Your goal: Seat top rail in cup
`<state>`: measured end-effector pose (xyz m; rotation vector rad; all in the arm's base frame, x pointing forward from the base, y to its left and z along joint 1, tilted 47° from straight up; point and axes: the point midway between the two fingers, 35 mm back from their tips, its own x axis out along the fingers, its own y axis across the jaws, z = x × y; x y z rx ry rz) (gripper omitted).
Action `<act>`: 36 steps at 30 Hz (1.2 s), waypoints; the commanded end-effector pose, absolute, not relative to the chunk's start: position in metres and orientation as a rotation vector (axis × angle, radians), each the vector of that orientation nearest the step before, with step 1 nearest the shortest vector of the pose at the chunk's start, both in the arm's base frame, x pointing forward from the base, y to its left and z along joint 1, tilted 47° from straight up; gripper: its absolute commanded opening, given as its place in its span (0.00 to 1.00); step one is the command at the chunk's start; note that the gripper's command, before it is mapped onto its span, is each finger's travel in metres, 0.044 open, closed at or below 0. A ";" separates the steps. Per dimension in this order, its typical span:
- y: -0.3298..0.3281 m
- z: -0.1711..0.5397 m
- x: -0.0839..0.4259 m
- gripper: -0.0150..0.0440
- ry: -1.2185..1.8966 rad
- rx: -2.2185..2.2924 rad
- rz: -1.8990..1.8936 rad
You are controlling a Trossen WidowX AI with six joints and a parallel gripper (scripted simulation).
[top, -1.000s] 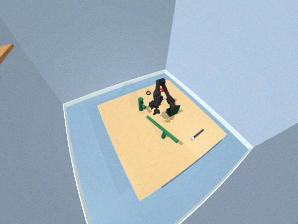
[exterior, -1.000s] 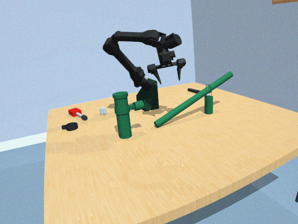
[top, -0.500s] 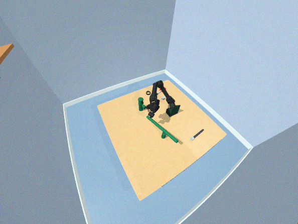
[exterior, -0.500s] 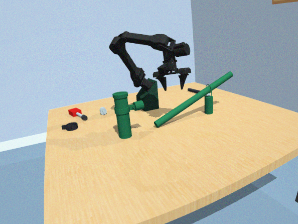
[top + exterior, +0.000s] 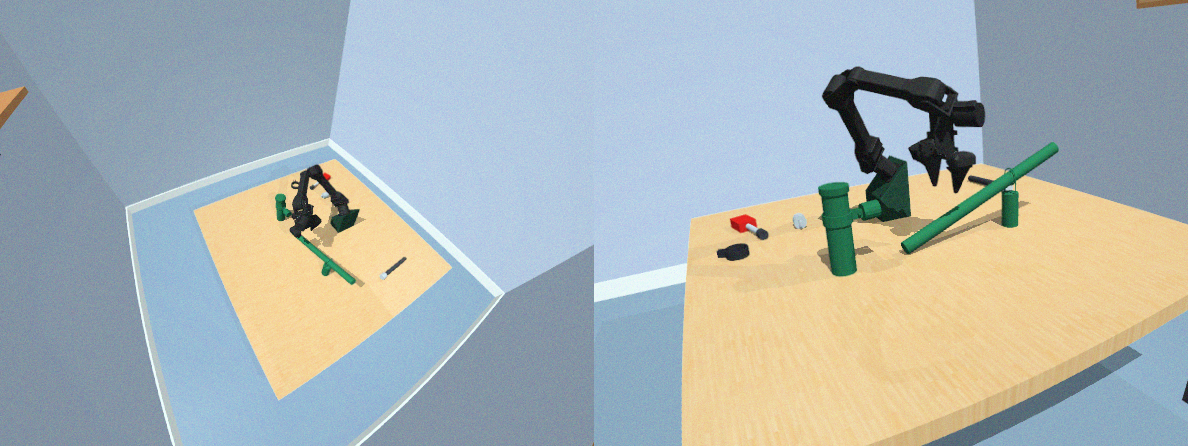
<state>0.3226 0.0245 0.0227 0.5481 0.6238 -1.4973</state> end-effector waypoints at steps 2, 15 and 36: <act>0.024 0.020 0.325 1.00 0.610 0.576 -1.512; -0.010 -0.011 0.323 1.00 0.608 0.574 -1.512; -0.029 -0.030 0.324 1.00 0.609 0.574 -1.512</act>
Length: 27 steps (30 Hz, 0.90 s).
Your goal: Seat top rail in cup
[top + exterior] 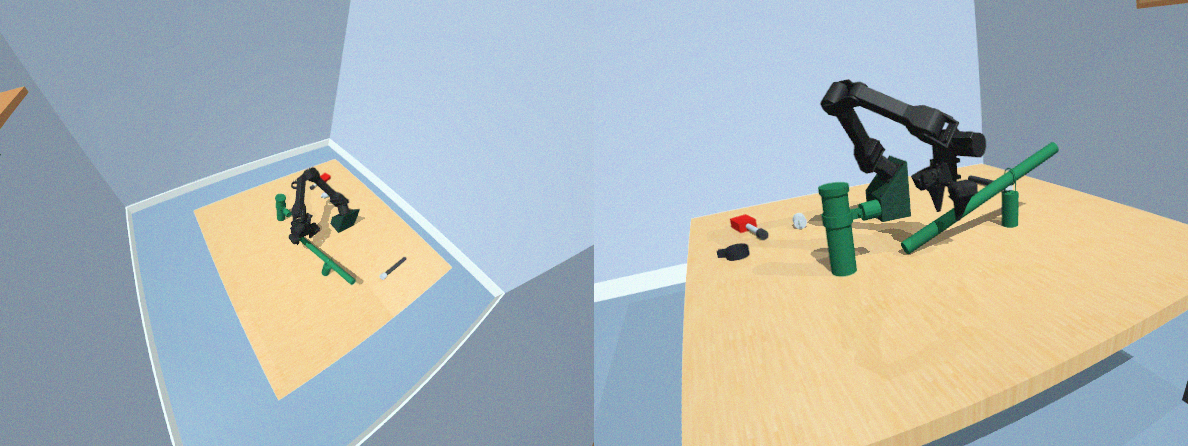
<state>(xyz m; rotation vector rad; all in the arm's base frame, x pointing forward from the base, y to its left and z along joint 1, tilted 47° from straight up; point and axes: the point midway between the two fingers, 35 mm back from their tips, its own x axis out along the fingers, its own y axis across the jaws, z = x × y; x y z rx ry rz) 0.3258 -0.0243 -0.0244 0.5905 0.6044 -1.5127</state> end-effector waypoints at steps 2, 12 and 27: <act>-0.032 -0.032 0.324 1.00 0.609 0.574 -1.512; -0.044 -0.043 0.323 1.00 0.608 0.573 -1.512; -0.055 -0.052 0.321 0.82 0.606 0.572 -1.513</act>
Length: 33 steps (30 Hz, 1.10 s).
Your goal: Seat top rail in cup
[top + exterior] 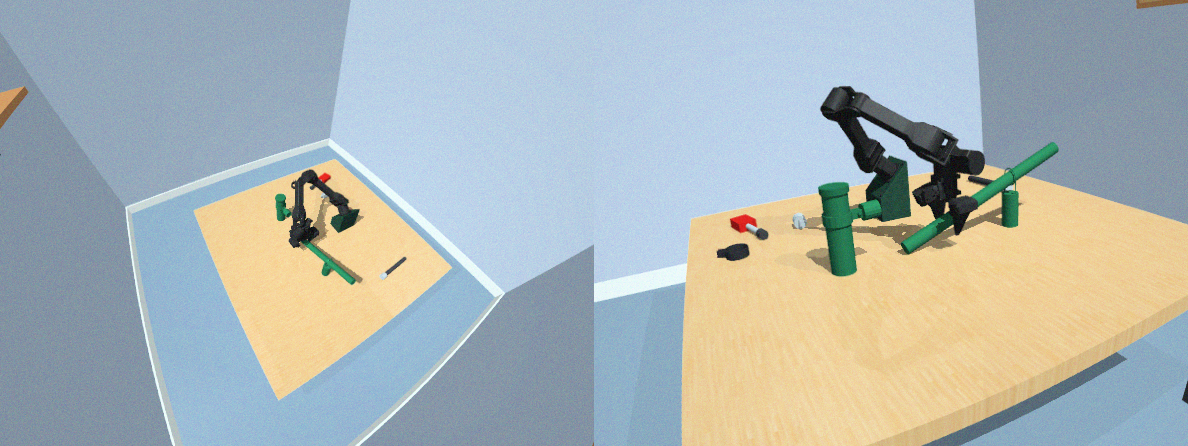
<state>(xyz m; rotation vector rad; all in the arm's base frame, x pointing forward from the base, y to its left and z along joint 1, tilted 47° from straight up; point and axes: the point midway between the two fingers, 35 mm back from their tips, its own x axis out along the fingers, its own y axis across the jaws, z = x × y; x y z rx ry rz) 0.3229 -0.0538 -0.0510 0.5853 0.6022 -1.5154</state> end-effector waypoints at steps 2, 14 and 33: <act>-0.055 -0.052 0.321 0.73 0.606 0.572 -1.513; -0.055 -0.052 0.321 0.53 0.606 0.572 -1.513; -0.044 -0.034 0.317 0.25 0.548 0.515 -1.554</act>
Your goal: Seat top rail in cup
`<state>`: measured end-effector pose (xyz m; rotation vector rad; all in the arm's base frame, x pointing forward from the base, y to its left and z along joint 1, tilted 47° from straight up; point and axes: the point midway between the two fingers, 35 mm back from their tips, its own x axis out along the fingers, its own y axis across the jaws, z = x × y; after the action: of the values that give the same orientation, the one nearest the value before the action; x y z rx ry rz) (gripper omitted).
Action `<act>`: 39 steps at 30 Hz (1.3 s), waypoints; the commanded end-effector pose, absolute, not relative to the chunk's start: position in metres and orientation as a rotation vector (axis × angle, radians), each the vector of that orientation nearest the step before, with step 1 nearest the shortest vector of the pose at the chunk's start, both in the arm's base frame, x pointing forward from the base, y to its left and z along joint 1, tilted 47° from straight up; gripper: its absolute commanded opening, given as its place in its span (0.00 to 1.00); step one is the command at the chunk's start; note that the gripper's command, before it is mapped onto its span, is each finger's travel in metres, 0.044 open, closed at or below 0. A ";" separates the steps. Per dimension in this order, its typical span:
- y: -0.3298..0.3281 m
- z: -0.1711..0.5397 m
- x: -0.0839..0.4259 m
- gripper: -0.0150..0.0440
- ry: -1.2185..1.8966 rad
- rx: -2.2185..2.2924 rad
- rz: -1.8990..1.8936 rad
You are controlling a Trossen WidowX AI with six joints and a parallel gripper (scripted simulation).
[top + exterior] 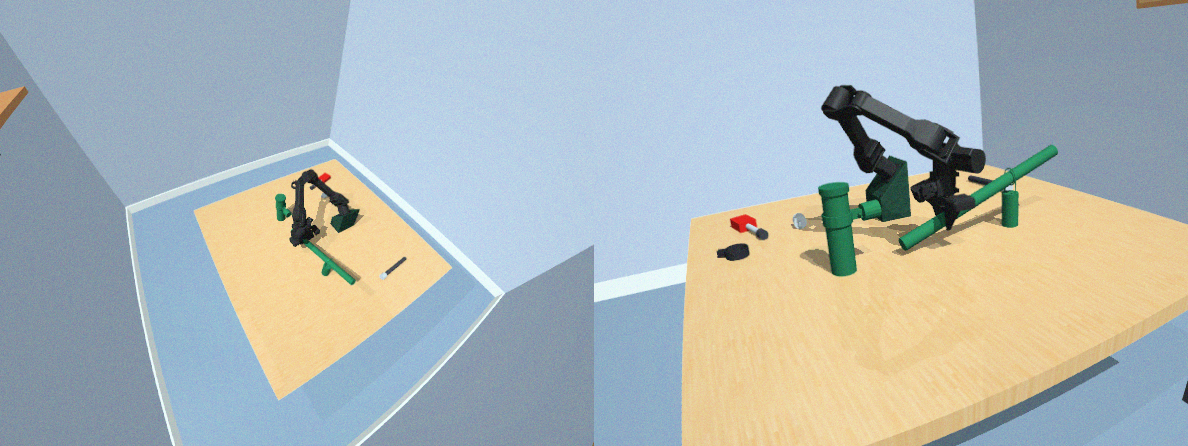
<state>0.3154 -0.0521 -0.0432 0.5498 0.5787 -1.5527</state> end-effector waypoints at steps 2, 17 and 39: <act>-0.041 -0.027 0.316 0.25 0.523 0.493 -1.566; -0.021 0.023 0.315 0.25 0.334 0.347 -1.582; -0.022 0.020 0.314 0.25 0.354 0.358 -1.596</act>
<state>0.3118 -0.0239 0.0174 0.3591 0.3553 -1.6012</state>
